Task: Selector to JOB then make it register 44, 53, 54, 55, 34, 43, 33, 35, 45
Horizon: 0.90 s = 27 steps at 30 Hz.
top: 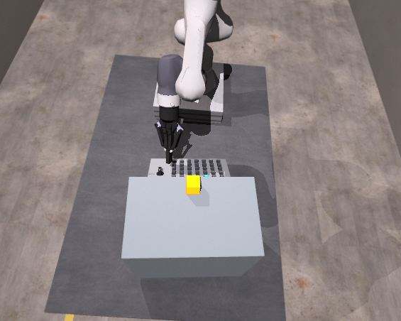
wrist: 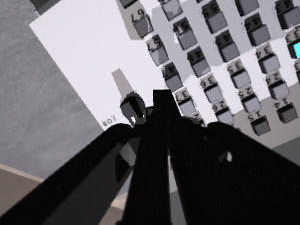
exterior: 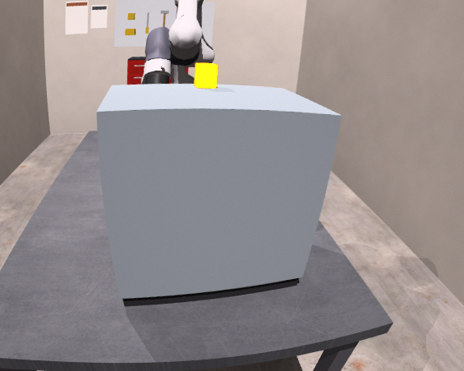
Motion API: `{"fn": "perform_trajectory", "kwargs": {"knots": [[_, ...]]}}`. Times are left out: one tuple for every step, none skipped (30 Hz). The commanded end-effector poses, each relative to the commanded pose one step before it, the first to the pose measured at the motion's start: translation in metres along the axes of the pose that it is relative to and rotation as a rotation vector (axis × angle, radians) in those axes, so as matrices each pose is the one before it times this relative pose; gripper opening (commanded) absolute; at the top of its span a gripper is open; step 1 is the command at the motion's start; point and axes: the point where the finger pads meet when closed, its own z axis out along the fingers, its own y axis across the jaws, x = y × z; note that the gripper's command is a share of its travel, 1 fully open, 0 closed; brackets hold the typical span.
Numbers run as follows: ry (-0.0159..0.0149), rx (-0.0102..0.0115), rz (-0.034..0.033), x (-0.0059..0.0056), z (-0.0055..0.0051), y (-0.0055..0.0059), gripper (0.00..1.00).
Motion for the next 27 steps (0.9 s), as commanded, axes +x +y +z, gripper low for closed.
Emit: {"fn": "perform_trajectory", "kwargs": {"knots": [[-0.00691,-0.01902,-0.16638,-0.00382,-0.00023,-0.00316,0.10],[0.00001,0.00001,-0.02046,-0.00074,-0.00026,-0.00196,0.10],[-0.00001,0.00000,-0.02031,-0.00073,-0.00023,-0.00193,0.10],[0.00000,0.00000,-0.02011,-0.00068,-0.00024,-0.00193,0.10],[0.00000,0.00000,-0.01996,-0.00062,-0.00024,-0.00194,0.10],[0.00000,0.00000,-0.01977,-0.00056,-0.00025,-0.00194,0.10],[0.00000,0.00000,-0.01958,-0.00053,-0.00024,-0.00192,0.10],[0.00000,0.00000,0.00000,0.00000,0.00000,0.00000,0.10],[0.00000,0.00000,0.00000,0.00000,0.00000,0.00000,0.10],[0.00000,0.00000,-0.04978,-0.00127,-0.00060,-0.00491,0.10],[0.00000,0.00000,-0.01963,-0.00039,-0.00024,-0.00196,0.10],[0.00000,0.00000,-0.01923,-0.00037,-0.00023,-0.00192,0.10],[0.00000,0.00000,-0.01847,-0.00031,-0.00022,-0.00186,0.10],[0.00000,0.00000,-0.01806,-0.00025,-0.00023,-0.00183,0.10],[0.00000,0.00000,-0.01783,-0.00023,-0.00021,-0.00180,0.10],[0.00000,0.00000,-0.01771,-0.00019,-0.00022,-0.00179,0.10],[0.00000,0.00000,-0.01761,-0.00016,-0.00022,-0.00179,0.10],[0.00000,0.00000,-0.01754,-0.00013,-0.00021,-0.00178,0.10],[0.00000,0.00000,-0.01746,-0.00010,-0.00021,-0.00178,0.10],[0.00000,0.00000,-0.01030,-0.00004,-0.00013,-0.00105,0.10],[0.00000,0.00000,-0.00301,-0.00001,-0.00004,-0.00031,0.10],[0.00000,0.00000,-0.00036,0.00000,0.00000,-0.00004,0.10],[0.00000,0.00000,0.00000,0.00000,0.00000,0.00000,0.40],[0.00000,0.00000,0.00000,0.00000,0.00000,0.00000,0.40],[0.00000,0.00000,0.00000,0.00000,0.00000,0.00000,0.40],[0.00000,0.00000,0.00000,0.00000,0.00000,0.00000,0.40],[0.00000,0.00000,0.00000,0.00000,0.00000,0.00000,0.40]]}}
